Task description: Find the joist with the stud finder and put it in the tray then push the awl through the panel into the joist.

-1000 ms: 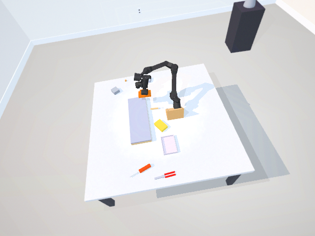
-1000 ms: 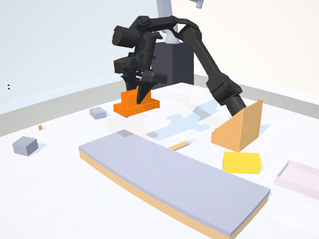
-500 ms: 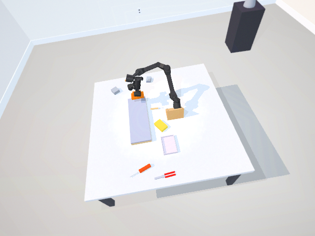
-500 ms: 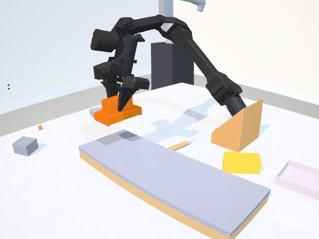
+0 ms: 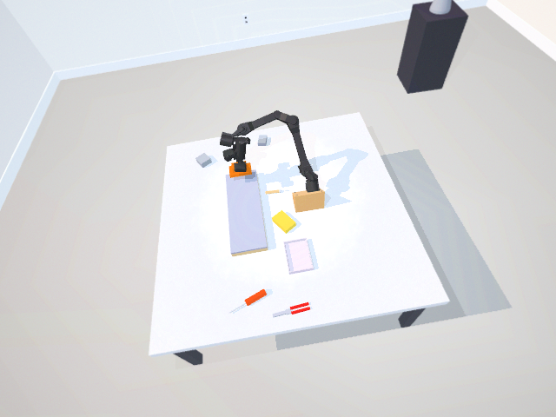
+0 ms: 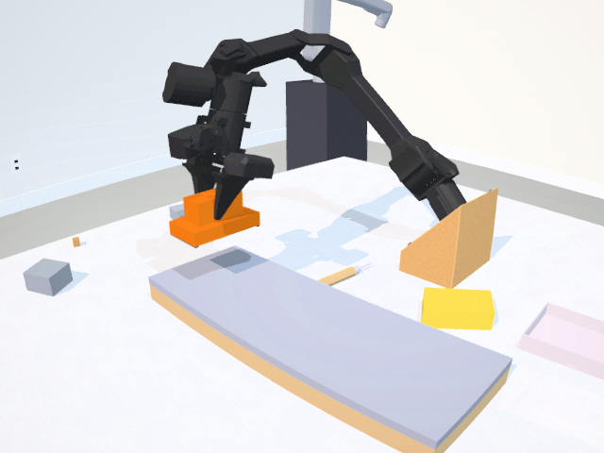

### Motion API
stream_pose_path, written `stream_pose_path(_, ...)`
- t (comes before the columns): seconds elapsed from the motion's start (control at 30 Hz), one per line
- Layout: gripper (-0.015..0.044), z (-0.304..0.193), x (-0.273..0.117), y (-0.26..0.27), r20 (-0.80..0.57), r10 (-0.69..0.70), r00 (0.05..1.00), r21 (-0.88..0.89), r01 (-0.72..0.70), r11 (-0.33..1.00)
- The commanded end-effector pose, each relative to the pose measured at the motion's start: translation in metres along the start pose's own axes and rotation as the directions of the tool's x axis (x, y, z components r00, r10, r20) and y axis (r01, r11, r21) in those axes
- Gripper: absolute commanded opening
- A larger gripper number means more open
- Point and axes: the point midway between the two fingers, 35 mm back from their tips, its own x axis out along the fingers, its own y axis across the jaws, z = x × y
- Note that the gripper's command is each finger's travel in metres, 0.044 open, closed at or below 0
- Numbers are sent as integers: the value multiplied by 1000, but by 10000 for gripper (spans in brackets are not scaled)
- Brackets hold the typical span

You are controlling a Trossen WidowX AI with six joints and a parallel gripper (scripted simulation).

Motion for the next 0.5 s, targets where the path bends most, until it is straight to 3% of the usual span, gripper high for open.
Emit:
stream_pose_path(0.0, 0, -1, 5, 3, 1, 6, 1000, -9, -6, 1000)
stream_pose_path(0.47, 0, -7, 26, 3, 1, 6, 1000, -9, -6, 1000)
